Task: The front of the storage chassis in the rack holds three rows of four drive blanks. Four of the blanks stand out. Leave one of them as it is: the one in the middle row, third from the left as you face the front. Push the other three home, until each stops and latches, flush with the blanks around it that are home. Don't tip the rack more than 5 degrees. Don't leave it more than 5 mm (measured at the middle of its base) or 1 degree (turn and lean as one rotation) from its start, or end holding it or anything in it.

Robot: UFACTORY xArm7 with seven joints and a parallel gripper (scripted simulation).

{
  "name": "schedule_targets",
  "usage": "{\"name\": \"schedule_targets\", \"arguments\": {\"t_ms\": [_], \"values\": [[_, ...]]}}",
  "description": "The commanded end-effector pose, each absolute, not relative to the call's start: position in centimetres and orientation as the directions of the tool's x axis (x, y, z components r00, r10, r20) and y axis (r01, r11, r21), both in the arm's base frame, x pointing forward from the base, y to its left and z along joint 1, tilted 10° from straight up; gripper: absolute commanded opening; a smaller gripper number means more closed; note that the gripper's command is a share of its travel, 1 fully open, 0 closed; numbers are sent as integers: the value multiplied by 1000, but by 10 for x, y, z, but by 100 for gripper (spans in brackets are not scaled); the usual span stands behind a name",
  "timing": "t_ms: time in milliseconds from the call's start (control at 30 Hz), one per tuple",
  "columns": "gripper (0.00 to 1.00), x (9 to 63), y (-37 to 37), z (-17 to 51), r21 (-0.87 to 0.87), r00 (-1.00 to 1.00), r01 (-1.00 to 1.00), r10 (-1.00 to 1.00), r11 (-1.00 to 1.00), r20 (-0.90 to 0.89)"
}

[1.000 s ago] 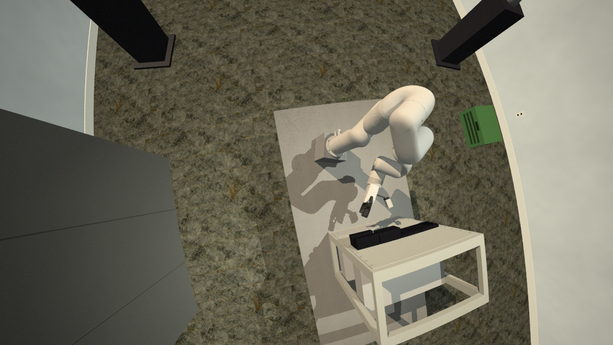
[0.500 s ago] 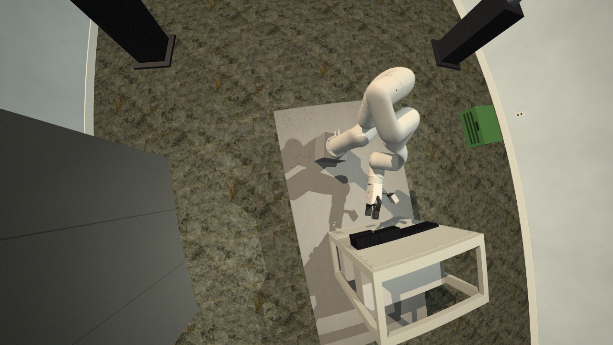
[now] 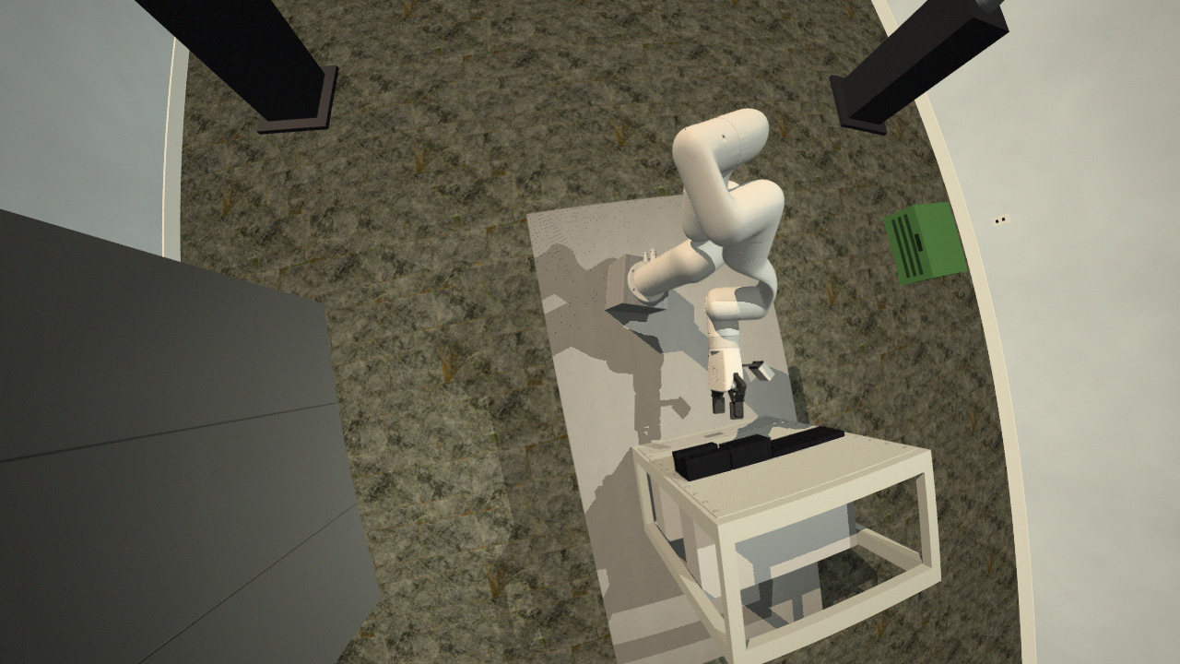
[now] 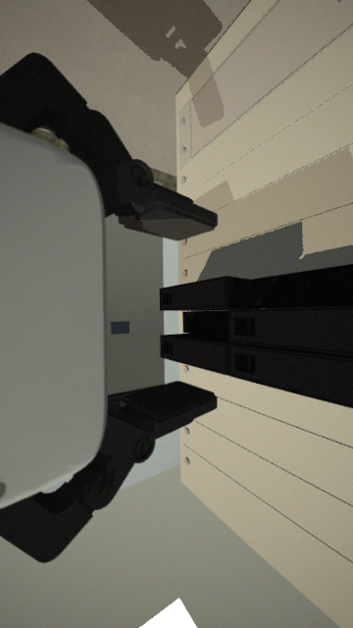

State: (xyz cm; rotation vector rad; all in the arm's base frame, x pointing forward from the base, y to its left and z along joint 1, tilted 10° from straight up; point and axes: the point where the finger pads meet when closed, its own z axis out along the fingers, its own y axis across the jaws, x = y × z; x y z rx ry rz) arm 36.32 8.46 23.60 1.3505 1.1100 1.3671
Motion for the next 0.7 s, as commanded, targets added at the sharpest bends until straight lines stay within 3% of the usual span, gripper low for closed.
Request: {"name": "schedule_targets", "arguments": {"t_ms": [0, 667], "values": [[100, 361, 90, 242, 981, -54, -7, 980, -192, 191], [100, 354, 100, 249, 985, -125, -18, 978, -173, 169]]}}
